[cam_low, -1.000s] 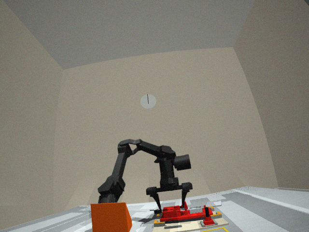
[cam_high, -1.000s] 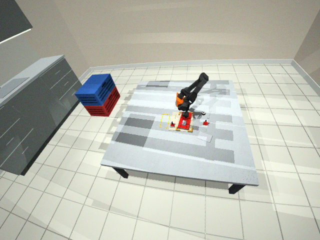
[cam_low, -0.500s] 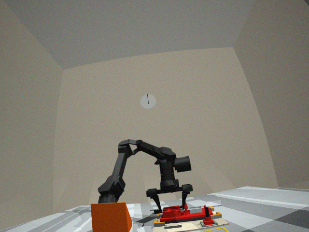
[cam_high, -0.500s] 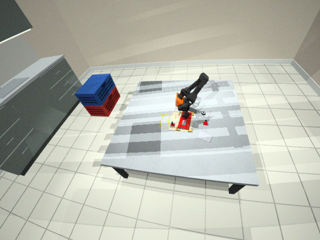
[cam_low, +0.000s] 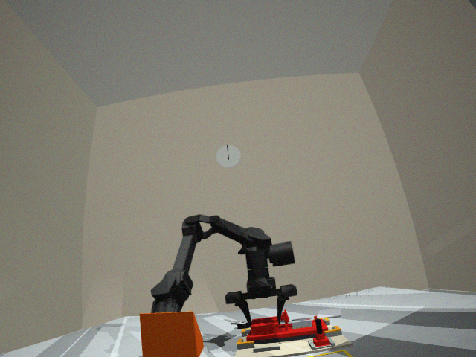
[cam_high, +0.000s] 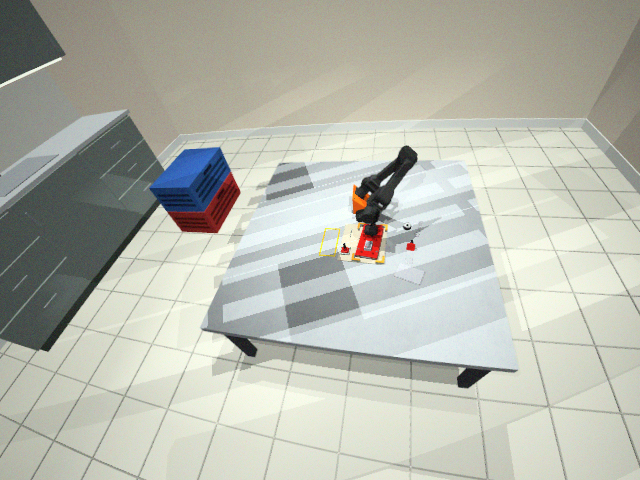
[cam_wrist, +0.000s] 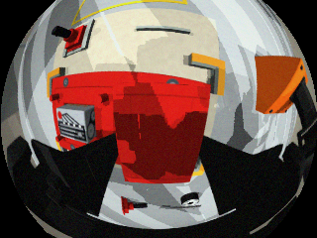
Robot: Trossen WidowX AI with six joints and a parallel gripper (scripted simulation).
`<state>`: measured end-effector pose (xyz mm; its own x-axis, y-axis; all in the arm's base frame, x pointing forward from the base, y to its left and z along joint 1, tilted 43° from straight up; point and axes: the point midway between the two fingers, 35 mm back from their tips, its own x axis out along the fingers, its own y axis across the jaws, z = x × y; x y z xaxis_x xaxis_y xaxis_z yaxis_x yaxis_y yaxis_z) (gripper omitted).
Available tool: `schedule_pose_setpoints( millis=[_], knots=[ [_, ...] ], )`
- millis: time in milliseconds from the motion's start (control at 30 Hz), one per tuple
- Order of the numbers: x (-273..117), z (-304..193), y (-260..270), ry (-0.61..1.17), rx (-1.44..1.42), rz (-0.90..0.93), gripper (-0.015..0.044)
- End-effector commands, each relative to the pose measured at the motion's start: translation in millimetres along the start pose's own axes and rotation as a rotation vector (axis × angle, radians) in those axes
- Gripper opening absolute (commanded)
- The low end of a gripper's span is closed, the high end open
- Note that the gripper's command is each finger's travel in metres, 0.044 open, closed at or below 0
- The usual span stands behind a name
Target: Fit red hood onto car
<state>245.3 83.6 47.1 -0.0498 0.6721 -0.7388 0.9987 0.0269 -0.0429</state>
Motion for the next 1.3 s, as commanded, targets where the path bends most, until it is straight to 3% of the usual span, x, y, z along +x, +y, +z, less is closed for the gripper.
schedule_pose_setpoints(
  millis=[0,100,467,1267],
  knots=[
    [0,0,0,0.000,-0.002,0.000,0.0315],
    [0,0,0,0.000,-0.002,0.000,0.0295],
    [-8,0,0,0.000,0.002,0.000,0.0006],
    [-56,1,0,-0.002,0.002,0.000,0.0000]
  ],
)
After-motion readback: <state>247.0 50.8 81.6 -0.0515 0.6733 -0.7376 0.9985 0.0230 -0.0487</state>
